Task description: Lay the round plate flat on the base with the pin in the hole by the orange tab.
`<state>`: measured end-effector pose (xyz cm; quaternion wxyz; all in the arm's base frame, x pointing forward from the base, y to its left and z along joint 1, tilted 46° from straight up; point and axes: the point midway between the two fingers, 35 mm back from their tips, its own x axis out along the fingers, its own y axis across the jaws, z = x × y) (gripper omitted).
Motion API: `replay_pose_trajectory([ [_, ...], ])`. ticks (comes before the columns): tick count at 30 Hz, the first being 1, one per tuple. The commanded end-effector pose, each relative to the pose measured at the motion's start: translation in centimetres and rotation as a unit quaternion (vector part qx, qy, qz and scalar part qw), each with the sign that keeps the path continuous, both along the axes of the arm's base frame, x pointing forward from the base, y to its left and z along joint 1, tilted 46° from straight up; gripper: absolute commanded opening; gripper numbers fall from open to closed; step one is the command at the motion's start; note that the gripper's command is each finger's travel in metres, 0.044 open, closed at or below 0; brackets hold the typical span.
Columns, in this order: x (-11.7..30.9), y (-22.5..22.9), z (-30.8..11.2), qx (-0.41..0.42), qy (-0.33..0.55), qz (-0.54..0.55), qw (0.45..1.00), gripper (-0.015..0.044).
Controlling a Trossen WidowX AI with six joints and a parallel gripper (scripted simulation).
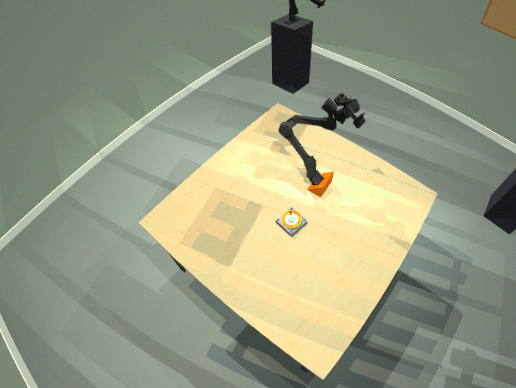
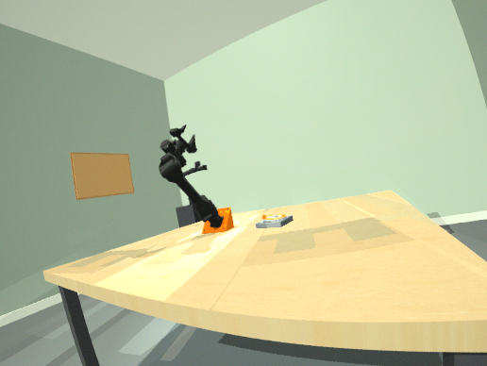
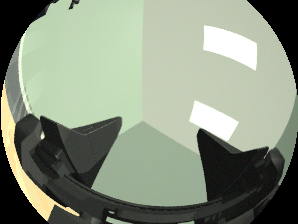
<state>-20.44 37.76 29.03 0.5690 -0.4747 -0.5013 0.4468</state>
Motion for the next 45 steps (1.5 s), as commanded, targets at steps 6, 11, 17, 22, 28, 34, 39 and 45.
replay_pose_trajectory([
  [6, 7.5, 4.2, -3.3, -0.057, 0.054, -0.088, 0.993, 0.0242],
  [11, 13.6, 6.1, -6.3, -0.104, 0.105, -0.158, 0.976, 0.0111],
  [17, 22.8, 6.5, -10.5, -0.157, 0.19, -0.269, 0.931, 0.0],
  [22, 30.8, 4.0, -14.4, -0.189, 0.279, -0.389, 0.857, 0.0],
  [28, 37.7, -0.7, -17.6, -0.195, 0.359, -0.511, 0.756, 0.0],
  [34, 42.7, -6.9, -19.8, -0.175, 0.422, -0.626, 0.632, 0.0],
  [39, 46.2, -15.1, -21.0, -0.127, 0.465, -0.742, 0.466, 0.0],
  [45, 47.5, -23.5, -20.9, -0.06, 0.47, -0.834, 0.282, 0.0],
])
